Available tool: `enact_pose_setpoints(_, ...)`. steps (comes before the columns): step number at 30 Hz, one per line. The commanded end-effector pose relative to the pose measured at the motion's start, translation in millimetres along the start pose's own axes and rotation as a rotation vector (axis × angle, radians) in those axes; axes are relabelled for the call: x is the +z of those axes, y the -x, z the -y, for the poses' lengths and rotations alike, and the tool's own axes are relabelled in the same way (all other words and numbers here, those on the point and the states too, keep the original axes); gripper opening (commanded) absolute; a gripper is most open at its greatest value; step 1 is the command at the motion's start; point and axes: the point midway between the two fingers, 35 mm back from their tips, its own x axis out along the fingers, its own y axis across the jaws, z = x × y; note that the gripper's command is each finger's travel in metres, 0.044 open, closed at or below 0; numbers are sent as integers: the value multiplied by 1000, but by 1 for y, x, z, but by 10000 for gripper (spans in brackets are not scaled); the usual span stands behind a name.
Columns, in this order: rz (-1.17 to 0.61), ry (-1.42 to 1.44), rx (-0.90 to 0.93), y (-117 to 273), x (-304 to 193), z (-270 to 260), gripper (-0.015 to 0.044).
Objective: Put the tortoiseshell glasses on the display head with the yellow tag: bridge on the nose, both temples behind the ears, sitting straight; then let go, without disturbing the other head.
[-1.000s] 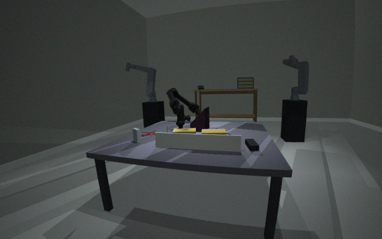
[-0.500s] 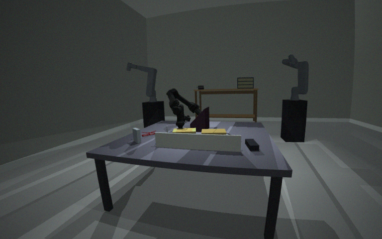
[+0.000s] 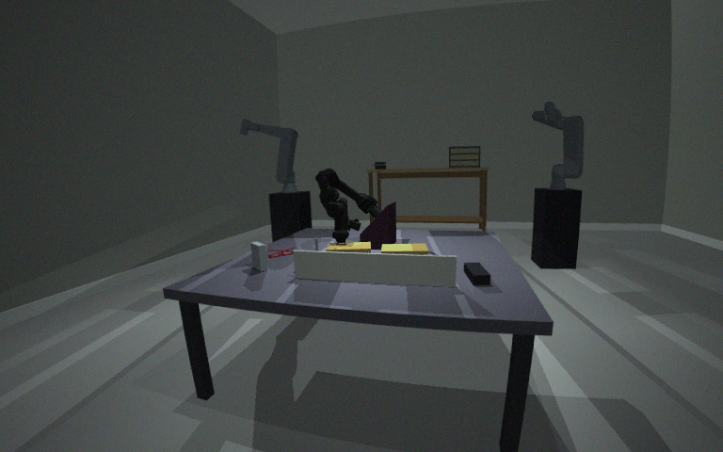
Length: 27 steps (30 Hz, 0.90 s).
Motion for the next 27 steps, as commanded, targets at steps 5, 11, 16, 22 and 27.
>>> enact_pose_setpoints(5,-3,-3,-4,1,-1,4,0)
enact_pose_setpoints(11,-3,-3,-4,2,-1,5,0)
enact_pose_setpoints(16,-3,-3,-4,1,-1,4,0)
enact_pose_setpoints(22,-3,-3,-4,-1,-1,4,0)
enact_pose_setpoints(27,-3,-3,-4,-3,-1,4,0)
